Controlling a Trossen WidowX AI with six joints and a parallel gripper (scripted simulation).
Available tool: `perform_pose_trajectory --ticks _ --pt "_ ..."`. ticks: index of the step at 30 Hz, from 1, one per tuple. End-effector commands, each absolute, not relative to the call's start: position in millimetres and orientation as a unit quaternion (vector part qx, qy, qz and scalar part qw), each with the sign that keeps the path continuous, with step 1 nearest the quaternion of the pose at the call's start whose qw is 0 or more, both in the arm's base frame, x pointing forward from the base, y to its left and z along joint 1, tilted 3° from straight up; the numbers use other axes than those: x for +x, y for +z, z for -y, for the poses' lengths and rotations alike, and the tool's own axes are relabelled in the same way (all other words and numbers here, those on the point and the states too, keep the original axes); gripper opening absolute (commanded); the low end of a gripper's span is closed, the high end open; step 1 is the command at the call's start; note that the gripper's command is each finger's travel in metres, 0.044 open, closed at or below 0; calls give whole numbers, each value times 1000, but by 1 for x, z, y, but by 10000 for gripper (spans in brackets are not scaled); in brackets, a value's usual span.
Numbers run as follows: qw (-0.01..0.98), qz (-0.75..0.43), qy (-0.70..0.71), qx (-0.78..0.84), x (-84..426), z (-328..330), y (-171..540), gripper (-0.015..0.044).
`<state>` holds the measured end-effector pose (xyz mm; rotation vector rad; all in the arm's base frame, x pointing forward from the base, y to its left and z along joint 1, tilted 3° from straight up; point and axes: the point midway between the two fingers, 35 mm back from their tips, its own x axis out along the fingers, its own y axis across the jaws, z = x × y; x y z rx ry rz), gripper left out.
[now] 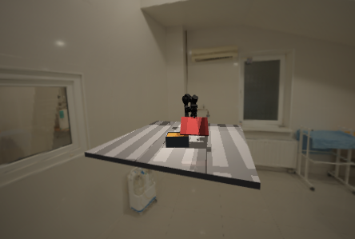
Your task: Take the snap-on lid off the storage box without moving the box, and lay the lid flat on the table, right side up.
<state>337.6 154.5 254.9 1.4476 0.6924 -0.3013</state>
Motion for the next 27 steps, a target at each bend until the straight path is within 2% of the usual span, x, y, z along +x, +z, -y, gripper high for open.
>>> perform_pose_trajectory --ticks 1,27 --pt "684 -304 -130 650 336 -162 260 0" --pt "683 -305 -131 651 316 -210 261 0"
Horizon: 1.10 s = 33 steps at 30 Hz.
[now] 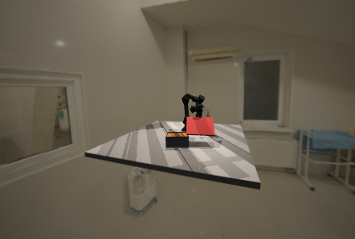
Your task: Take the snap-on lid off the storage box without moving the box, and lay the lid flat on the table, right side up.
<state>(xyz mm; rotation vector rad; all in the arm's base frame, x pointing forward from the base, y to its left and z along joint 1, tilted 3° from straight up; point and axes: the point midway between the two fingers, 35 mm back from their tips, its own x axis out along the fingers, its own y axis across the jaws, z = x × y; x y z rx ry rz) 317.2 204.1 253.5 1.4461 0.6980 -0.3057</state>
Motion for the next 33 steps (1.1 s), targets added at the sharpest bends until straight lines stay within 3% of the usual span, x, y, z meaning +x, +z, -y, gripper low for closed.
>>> perform_pose_trajectory --ticks 1,33 --pt "682 -305 -131 651 315 -212 261 0" --pt "680 -306 -131 653 291 -270 263 0"
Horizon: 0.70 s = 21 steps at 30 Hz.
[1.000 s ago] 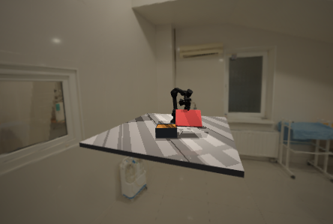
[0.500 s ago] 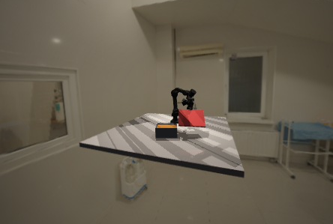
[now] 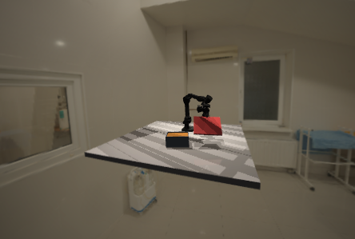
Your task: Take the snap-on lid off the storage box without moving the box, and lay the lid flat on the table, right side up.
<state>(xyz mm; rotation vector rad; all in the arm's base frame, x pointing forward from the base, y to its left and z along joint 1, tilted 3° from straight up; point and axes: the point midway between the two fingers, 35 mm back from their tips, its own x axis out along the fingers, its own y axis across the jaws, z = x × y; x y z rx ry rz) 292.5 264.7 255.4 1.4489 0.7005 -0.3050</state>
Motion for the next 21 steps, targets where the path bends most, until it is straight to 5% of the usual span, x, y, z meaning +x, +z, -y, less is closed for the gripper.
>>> perform_pose_trajectory --ticks 1,21 --pt "680 -306 -131 653 291 -271 263 0" --pt "680 -306 -131 653 290 -271 248 0"
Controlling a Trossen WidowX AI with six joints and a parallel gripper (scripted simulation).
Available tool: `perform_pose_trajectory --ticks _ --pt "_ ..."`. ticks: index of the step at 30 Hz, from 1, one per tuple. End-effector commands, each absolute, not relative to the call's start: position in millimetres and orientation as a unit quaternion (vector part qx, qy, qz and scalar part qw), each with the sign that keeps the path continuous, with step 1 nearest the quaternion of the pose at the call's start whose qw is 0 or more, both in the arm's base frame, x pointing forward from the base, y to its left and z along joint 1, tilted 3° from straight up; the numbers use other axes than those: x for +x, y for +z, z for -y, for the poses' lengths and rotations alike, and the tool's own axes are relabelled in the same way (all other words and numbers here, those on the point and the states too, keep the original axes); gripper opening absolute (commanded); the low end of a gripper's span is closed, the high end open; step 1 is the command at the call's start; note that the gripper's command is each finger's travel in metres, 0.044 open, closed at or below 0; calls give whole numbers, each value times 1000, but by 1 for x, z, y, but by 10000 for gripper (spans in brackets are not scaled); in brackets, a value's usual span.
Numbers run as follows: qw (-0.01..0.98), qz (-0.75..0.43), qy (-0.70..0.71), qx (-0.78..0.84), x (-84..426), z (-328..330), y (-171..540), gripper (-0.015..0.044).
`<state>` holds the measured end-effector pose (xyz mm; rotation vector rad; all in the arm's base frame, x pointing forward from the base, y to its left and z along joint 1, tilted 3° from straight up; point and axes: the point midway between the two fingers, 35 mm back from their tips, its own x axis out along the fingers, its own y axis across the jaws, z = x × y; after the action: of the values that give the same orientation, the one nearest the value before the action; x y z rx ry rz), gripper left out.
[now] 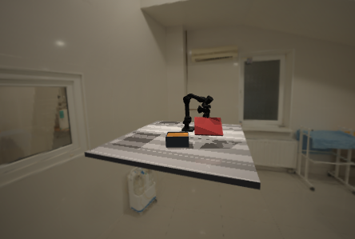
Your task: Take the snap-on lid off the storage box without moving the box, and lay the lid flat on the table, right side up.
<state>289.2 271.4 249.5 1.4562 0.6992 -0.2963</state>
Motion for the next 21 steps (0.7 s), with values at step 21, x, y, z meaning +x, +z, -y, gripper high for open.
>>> perform_pose_trajectory --ticks 21 --pt "680 -306 -131 653 291 -272 230 0"
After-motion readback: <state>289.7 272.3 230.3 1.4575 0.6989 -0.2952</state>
